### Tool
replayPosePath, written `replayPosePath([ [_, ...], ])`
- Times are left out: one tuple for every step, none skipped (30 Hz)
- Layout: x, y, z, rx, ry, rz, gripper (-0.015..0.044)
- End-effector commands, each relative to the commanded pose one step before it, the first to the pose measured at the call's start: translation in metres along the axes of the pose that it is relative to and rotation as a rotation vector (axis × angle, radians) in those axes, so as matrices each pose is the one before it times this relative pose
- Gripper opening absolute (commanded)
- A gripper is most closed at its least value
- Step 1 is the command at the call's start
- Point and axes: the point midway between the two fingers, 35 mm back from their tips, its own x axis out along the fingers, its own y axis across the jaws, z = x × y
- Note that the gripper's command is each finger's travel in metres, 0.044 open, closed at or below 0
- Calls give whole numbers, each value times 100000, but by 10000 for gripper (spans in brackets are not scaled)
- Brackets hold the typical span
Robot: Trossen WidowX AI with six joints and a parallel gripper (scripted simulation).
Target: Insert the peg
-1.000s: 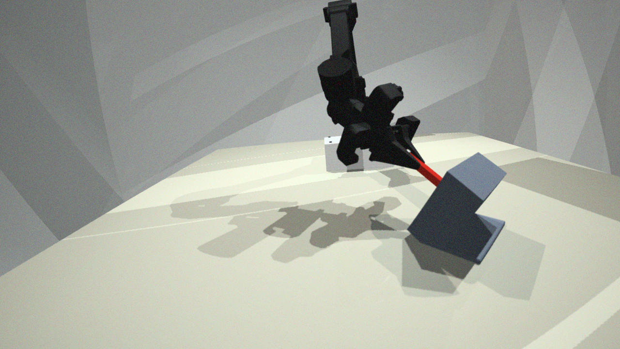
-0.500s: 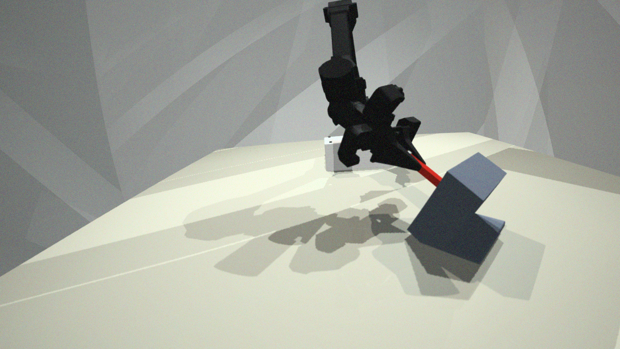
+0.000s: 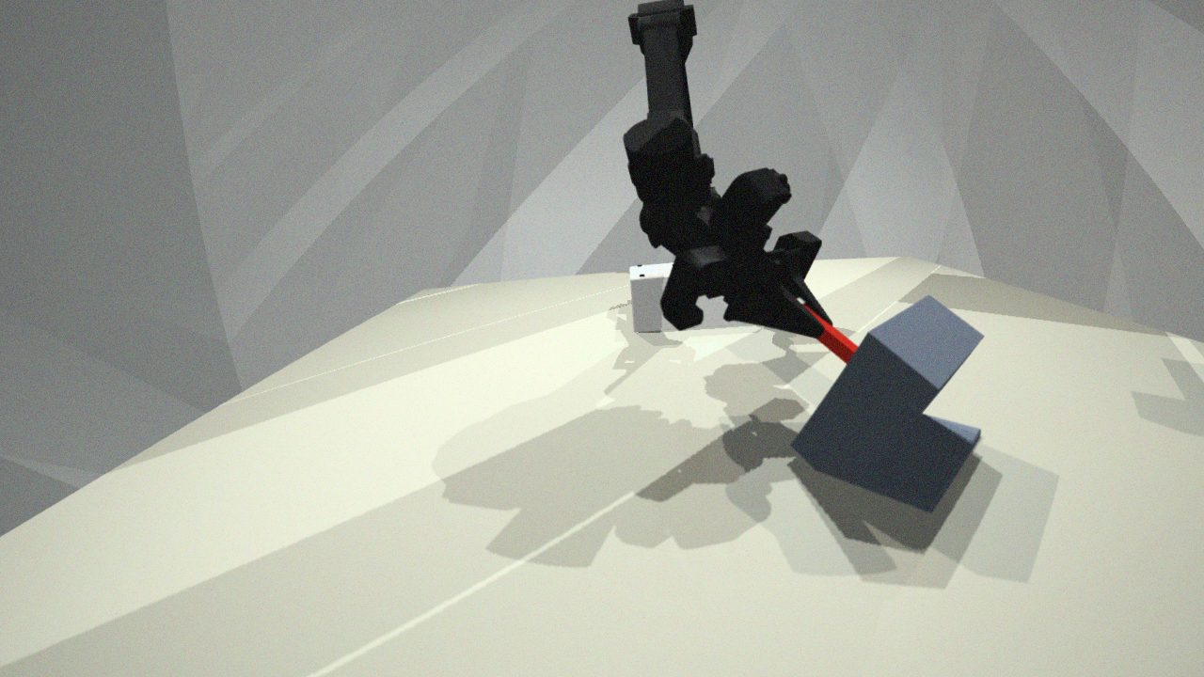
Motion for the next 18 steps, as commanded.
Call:
replayPosePath([
  [300, -41, -173, 564, 357, -187, 0],
  [73, -1, -2, 0, -5, 0, 0],
  [65, -1, -2, 0, -4, 0, 0],
  [74, -1, -1, 0, -5, 0, 0],
  [64, 0, -1, 0, -4, 0, 0],
  [73, 0, 0, 0, -5, 0, 0],
  [65, 0, 0, 0, -5, 0, 0],
  [74, 0, 0, 0, -5, 0, 0],
  [64, 0, 0, 0, -4, 0, 0],
  [73, 0, 1, 0, -5, 0, 0],
  [65, 0, 0, 0, -5, 0, 0],
  [74, 0, 0, 0, -5, 0, 0],
  [64, 0, 0, 0, -4, 0, 0],
  [73, 0, 1, 0, -5, 0, 0],
  [64, 0, 0, 0, -5, 0, 0],
  [74, 0, 1, 0, -5, 0, 0],
  [64, 0, 0, 0, -4, 0, 0],
  [73, 0, 1, 0, -5, 0, 0],
])
